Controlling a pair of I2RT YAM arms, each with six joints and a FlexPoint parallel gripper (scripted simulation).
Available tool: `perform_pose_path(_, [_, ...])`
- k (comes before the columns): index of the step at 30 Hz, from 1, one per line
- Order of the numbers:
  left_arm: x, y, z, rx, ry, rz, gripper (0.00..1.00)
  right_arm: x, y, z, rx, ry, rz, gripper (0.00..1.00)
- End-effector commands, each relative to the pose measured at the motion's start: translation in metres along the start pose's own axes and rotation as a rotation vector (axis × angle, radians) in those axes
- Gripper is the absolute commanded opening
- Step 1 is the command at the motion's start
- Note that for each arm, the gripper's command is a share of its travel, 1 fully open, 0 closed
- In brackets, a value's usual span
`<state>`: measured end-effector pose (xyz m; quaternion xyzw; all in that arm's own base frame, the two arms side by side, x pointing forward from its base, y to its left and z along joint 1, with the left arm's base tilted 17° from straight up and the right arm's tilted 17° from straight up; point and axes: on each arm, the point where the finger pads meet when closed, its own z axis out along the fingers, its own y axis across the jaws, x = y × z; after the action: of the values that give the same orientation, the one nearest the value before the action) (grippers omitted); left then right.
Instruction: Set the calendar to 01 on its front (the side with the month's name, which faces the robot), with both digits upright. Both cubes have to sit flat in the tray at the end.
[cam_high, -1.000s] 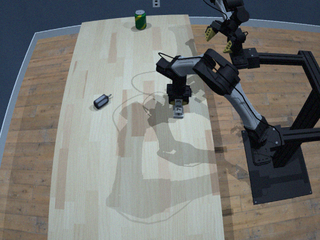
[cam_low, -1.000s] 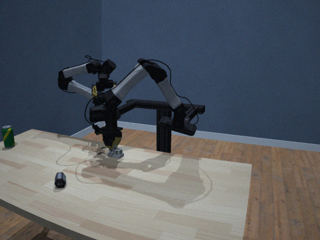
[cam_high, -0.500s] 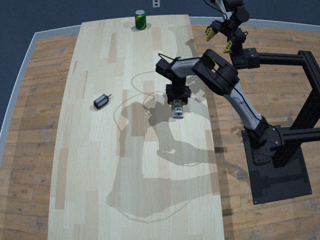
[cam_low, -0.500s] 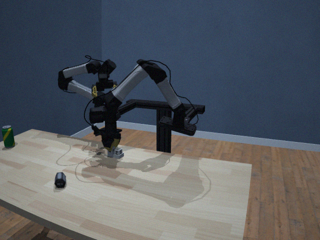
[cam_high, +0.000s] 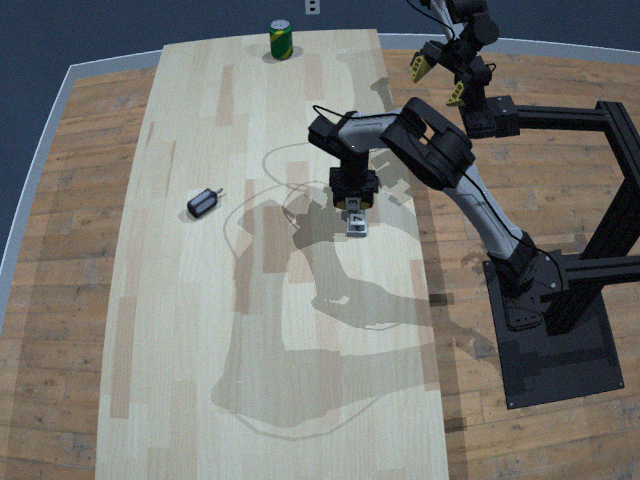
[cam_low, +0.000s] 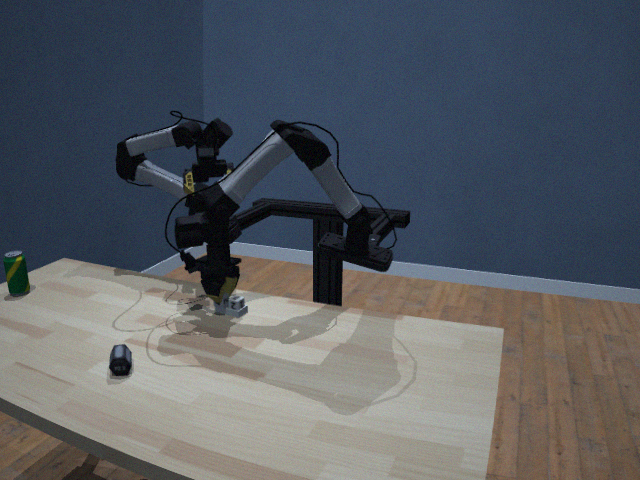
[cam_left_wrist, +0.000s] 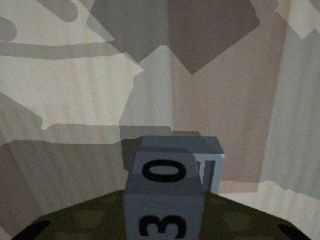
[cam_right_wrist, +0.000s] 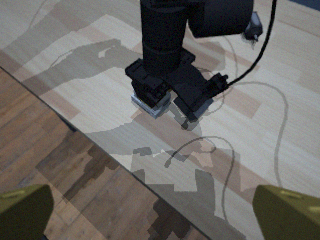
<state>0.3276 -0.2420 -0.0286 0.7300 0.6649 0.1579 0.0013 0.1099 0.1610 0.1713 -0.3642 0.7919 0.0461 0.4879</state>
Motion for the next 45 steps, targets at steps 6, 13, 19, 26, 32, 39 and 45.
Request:
perform_pose_path(6, [-0.004, 0.002, -0.011, -0.034, -0.024, -0.013, 0.19, -0.003, 0.000, -0.001, 0.004, -0.011, 0.007, 1.00])
perform_pose_path(13, [0.005, -0.006, -0.018, -0.020, -0.015, -0.002, 0.19, -0.003, 0.000, -0.001, 0.004, -0.011, 0.007, 1.00])
perform_pose_path(19, [0.002, -0.001, -0.021, -0.036, -0.029, -0.009, 0.19, -0.003, 0.000, -0.001, 0.004, -0.011, 0.007, 1.00])
perform_pose_path(26, [0.002, -0.002, -0.017, -0.022, -0.019, 0.001, 0.19, -0.003, 0.000, -0.001, 0.004, -0.011, 0.007, 1.00])
perform_pose_path(32, [0.000, 0.002, -0.008, -0.032, -0.034, 0.000, 0.19, -0.003, 0.000, -0.001, 0.004, -0.011, 0.007, 1.00])
perform_pose_path(39, [0.003, -0.007, 0.020, -0.006, -0.016, 0.009, 0.19, -0.003, 0.000, -0.001, 0.004, -0.011, 0.007, 1.00])
perform_pose_path(45, [0.008, -0.014, 0.024, 0.019, 0.003, 0.002, 0.19, -0.003, 0.000, -0.001, 0.004, -0.011, 0.007, 1.00])
